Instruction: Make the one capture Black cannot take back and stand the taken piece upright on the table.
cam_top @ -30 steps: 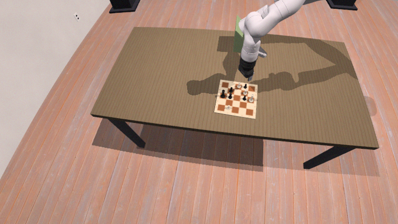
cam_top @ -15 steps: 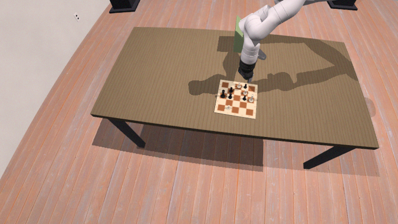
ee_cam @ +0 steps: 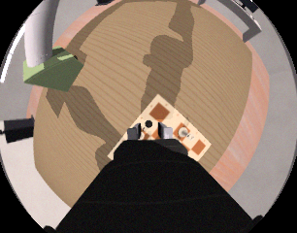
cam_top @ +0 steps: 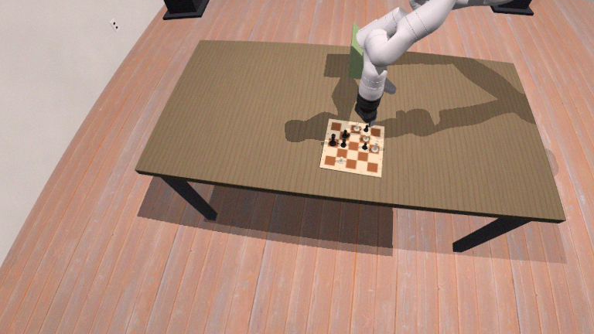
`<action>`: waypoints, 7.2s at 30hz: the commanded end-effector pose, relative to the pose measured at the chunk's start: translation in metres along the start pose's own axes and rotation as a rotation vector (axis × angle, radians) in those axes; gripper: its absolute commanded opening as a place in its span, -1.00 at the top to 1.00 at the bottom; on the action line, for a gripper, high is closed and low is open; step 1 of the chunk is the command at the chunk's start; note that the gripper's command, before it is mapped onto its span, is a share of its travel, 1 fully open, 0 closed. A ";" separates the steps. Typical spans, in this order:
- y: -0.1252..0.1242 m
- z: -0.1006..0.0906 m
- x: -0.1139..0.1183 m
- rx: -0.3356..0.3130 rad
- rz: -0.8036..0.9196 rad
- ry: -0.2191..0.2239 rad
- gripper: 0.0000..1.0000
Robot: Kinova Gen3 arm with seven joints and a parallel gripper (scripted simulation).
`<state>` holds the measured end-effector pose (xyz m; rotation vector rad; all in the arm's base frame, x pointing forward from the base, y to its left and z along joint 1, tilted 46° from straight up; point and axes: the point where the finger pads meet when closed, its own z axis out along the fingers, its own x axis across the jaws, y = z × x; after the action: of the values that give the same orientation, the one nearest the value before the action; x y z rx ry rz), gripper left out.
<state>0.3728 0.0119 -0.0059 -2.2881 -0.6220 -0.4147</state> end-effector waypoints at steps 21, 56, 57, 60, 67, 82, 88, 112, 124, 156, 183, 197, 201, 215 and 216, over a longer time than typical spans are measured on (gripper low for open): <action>-0.001 0.014 -0.001 0.004 0.002 -0.002 -0.36; -0.001 0.014 -0.001 0.004 0.002 -0.002 -0.36; -0.001 0.014 -0.001 0.004 0.002 -0.002 -0.36; -0.001 0.014 -0.001 0.004 0.002 -0.002 -0.36; -0.001 0.014 -0.001 0.004 0.002 -0.002 -0.36; 0.000 0.014 -0.001 0.004 0.002 -0.002 -0.36; 0.000 0.014 -0.001 0.004 0.002 -0.002 -0.36; 0.000 0.014 -0.001 0.004 0.002 -0.002 -0.36; -0.001 0.026 -0.001 0.004 0.002 -0.002 -0.36; -0.001 0.047 -0.001 0.004 0.002 -0.002 -0.36; -0.001 0.047 -0.001 0.004 0.002 -0.002 1.00; -0.001 0.047 -0.001 0.004 0.002 -0.002 1.00; -0.001 0.047 -0.001 0.004 0.002 -0.002 1.00; -0.001 0.044 -0.001 0.004 0.002 -0.002 1.00; -0.001 0.041 -0.001 0.004 0.002 -0.002 1.00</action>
<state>0.3753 0.0452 -0.0369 -2.2817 -0.6217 -0.4051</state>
